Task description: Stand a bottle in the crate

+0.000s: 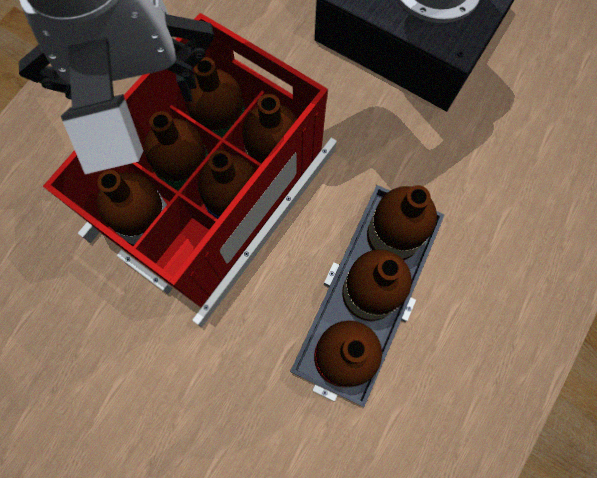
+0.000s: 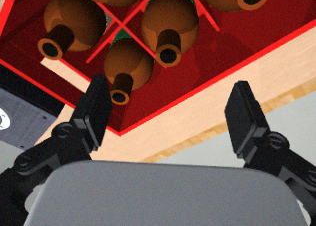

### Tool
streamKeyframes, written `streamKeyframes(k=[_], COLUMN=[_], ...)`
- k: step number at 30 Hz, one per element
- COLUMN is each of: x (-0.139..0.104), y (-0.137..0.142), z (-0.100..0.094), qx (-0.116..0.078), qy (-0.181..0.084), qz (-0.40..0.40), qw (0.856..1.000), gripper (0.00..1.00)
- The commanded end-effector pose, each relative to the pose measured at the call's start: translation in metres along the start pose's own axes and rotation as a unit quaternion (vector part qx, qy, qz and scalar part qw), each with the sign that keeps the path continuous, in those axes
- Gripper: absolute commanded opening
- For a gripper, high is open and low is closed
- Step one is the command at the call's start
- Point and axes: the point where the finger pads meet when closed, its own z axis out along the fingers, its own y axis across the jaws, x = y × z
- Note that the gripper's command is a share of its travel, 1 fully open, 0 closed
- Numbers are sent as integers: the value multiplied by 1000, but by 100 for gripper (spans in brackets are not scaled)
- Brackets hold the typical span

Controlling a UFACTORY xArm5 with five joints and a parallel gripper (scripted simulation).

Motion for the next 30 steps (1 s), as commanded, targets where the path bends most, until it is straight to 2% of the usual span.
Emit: streamKeyframes(k=[1, 5, 6, 30], x=[-12, -12, -12, -12], y=[-2, -2, -2, -2], z=[-3, -3, -3, -3], qx=[-5, -5, -5, -5], qy=[3, 3, 3, 3], qz=[13, 13, 13, 13], qw=[1000, 1000, 1000, 1000], gripper=[100, 100, 0, 0])
